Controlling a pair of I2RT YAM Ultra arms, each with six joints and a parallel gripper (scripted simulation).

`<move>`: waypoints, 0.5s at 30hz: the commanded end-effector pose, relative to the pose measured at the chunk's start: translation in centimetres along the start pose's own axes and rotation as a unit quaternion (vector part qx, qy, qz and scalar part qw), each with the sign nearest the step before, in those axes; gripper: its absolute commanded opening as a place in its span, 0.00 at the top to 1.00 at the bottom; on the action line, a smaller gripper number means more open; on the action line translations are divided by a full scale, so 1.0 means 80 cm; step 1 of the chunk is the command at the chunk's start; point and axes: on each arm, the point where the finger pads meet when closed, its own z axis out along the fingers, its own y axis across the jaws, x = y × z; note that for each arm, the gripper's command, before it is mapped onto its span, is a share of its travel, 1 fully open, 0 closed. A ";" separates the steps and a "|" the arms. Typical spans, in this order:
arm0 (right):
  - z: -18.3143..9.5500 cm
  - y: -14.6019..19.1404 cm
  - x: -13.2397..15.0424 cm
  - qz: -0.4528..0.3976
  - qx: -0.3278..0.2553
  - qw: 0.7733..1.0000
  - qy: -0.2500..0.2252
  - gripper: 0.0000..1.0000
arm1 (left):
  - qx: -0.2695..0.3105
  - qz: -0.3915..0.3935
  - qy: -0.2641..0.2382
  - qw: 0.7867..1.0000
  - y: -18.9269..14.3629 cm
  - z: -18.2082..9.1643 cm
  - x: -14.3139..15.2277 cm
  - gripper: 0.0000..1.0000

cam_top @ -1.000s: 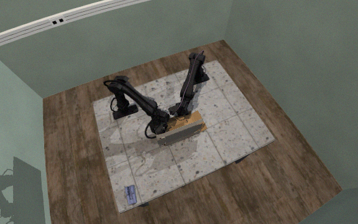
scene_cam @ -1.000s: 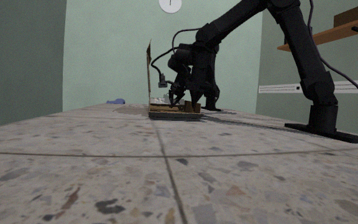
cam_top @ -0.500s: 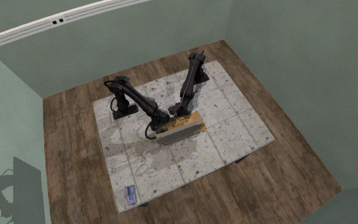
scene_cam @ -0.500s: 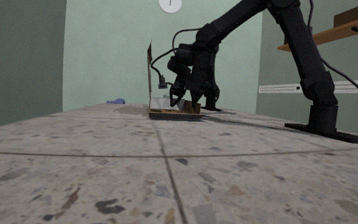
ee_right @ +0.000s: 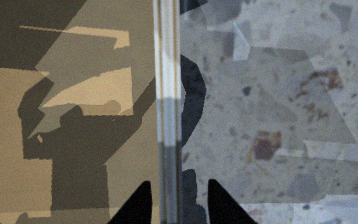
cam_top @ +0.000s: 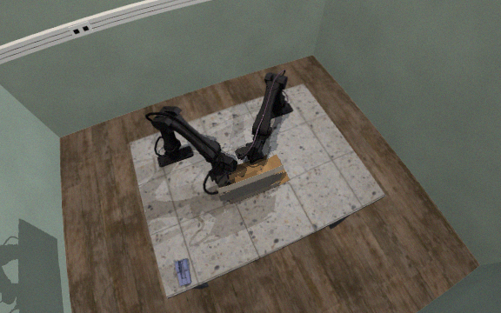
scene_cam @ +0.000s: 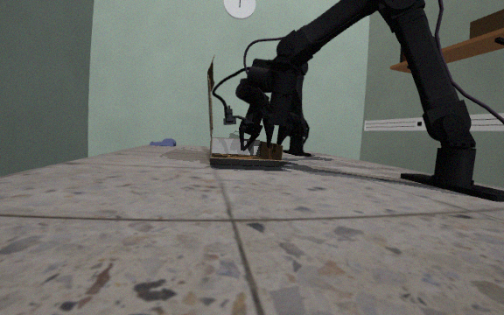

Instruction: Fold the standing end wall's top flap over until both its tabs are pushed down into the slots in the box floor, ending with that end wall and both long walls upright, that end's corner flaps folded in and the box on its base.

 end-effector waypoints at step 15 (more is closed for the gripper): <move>-0.105 0.009 -0.007 0.002 -0.009 1.000 -0.010 0.35 | 0.001 -0.001 0.001 1.000 0.006 -0.092 0.001 0.35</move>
